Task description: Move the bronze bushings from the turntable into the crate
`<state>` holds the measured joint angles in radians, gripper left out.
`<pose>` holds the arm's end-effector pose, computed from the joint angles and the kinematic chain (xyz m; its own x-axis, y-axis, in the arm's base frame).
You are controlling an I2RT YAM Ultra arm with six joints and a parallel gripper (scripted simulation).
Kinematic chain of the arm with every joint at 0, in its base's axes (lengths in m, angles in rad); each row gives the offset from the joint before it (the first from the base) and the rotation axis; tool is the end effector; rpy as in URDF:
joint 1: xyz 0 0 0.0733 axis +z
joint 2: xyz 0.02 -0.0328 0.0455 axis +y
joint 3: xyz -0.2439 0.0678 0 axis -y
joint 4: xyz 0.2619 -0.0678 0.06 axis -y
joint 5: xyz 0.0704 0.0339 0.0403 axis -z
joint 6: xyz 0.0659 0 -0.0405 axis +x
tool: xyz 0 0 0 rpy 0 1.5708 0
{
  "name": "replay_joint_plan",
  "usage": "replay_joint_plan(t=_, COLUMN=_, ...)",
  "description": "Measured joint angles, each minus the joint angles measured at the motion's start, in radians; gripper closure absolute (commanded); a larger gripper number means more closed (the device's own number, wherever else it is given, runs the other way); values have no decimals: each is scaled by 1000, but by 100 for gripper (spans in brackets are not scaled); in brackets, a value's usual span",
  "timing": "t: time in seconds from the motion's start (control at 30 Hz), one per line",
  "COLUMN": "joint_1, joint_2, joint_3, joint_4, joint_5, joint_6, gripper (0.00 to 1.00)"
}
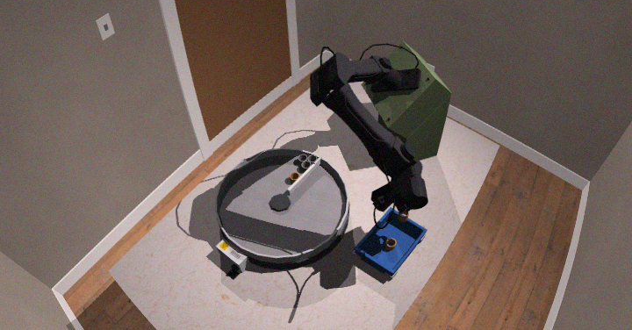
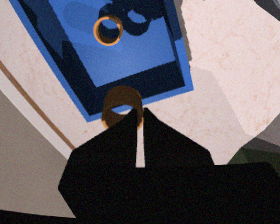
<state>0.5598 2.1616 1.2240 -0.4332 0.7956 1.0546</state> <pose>0.3482 0.1640 0.0315 -0.6285 0.3244 -0.7069 0.5982 0.7825 -0.1727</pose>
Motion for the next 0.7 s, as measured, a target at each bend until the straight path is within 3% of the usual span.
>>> replay_joint_plan(t=0.7, joint_1=2, joint_2=18, joint_3=10, joint_4=-3, joint_5=2, joint_6=6, gripper=100)
